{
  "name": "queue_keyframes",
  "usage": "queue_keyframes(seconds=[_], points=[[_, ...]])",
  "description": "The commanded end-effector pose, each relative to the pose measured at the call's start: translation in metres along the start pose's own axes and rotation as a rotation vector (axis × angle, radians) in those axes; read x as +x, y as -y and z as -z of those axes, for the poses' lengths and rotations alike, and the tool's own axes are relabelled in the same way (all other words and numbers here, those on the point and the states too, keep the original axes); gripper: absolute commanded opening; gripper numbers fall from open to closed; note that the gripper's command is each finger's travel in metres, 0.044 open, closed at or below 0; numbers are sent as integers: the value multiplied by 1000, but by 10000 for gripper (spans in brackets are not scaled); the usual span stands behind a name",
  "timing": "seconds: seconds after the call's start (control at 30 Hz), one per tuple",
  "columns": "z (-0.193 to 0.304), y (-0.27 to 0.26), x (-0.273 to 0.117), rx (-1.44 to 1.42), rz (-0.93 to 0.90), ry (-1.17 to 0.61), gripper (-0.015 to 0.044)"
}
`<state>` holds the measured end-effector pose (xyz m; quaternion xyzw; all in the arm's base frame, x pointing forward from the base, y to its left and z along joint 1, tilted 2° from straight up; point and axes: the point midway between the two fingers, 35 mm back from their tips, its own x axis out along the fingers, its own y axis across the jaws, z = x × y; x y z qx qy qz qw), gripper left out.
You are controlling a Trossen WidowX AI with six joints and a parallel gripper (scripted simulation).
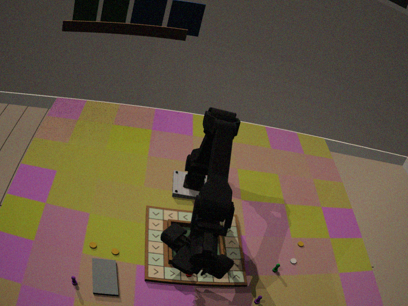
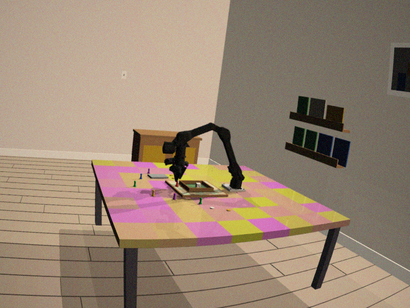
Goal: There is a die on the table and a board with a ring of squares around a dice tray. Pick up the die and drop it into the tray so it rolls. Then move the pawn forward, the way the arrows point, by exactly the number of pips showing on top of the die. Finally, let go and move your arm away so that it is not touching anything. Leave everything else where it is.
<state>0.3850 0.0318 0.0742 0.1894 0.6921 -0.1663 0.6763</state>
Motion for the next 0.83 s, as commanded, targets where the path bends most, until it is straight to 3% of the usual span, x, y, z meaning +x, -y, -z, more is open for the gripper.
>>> queue_keyframes(seconds=[0.0,0.17,0.4,0.6,0.63,0.8], points=[[-1,-1,-23,1,-11,22,440],[5,3,-34,-24,-10,22,440],[76,50,-81,-283,-4,17,440],[143,94,-99,-511,0,11,440],[107,70,-94,-391,-8,21,440],[107,70,-94,-391,-8,21,440]])
